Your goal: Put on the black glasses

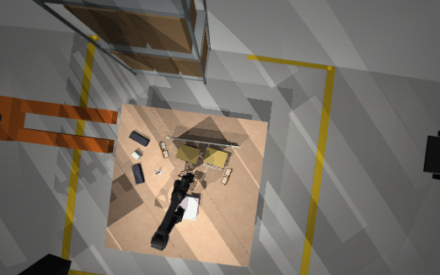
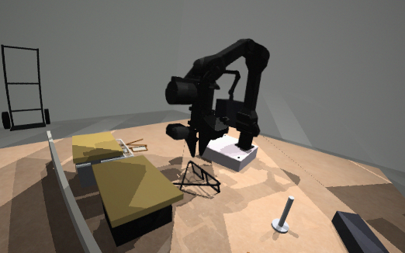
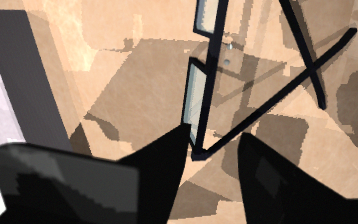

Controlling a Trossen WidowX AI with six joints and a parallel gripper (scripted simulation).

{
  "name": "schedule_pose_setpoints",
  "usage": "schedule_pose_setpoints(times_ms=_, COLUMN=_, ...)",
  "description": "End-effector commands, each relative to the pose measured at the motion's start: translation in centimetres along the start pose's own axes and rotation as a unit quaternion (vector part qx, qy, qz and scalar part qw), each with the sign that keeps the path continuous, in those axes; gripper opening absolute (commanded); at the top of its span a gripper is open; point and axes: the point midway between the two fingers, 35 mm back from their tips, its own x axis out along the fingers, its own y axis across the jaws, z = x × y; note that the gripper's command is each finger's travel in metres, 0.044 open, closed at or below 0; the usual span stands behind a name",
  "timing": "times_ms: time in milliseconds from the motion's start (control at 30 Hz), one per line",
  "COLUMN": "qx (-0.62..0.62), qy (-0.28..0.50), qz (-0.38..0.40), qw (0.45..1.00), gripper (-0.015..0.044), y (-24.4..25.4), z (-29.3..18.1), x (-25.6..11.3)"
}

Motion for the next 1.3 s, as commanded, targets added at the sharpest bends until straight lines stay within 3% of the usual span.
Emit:
schedule_pose_setpoints(times_ms=0, qx=-0.001, qy=0.002, qz=0.002, qw=1.000, gripper=0.0120, y=0.0, z=-0.1, x=0.6)
schedule_pose_setpoints(times_ms=1267, qx=-0.001, qy=0.002, qz=0.002, qw=1.000, gripper=0.0120, y=0.8, z=0.0, x=5.9)
